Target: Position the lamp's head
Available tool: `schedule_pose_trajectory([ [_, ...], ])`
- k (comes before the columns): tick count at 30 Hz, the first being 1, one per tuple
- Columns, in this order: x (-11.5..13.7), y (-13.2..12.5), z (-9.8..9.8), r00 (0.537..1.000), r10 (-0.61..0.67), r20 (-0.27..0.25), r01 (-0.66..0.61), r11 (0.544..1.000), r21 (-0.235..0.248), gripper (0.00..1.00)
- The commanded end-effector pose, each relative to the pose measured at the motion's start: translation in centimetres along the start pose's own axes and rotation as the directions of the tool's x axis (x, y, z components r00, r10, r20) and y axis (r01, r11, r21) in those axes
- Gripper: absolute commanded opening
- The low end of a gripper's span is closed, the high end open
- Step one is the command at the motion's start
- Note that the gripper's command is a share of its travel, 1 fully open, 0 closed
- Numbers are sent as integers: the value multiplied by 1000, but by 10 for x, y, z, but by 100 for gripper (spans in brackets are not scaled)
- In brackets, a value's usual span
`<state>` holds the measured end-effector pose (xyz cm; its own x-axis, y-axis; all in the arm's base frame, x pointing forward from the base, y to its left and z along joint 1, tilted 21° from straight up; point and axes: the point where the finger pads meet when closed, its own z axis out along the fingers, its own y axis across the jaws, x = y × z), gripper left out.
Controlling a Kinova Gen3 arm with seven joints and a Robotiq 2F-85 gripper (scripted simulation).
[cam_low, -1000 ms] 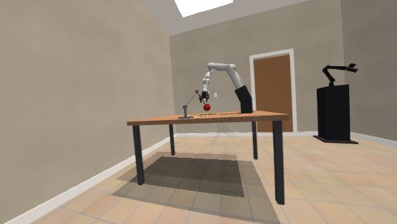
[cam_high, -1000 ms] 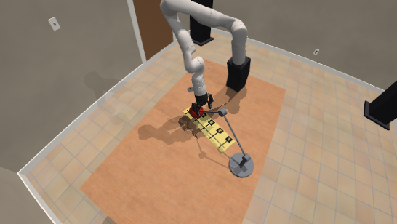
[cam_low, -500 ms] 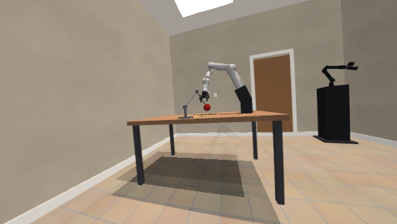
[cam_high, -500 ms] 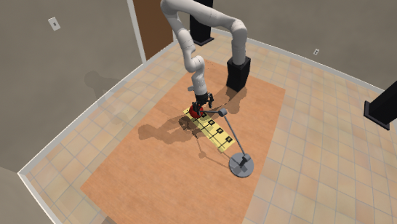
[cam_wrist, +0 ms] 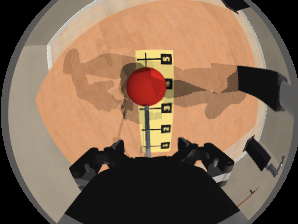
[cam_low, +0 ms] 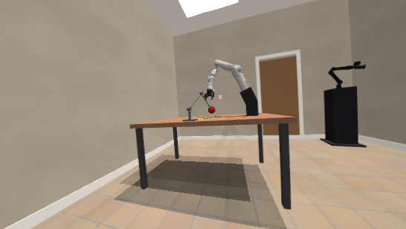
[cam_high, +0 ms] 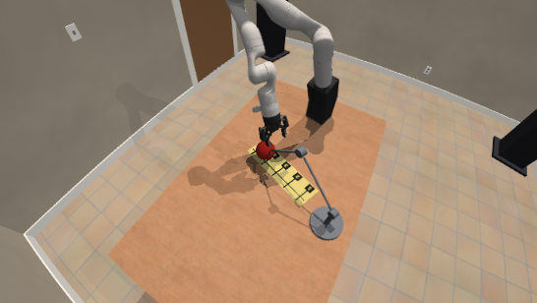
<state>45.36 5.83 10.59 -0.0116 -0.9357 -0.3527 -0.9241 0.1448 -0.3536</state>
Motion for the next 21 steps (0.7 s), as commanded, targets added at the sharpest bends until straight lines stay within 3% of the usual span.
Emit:
schedule_pose_trajectory([
  [1,8,-5,-14,1000,12,-7,-12,1000,5,100],
  [14,-1,0,-63,1000,0,3,0,1000,1,100],
  [21,3,-2,-66,1000,-7,7,7,1000,-2,100],
])
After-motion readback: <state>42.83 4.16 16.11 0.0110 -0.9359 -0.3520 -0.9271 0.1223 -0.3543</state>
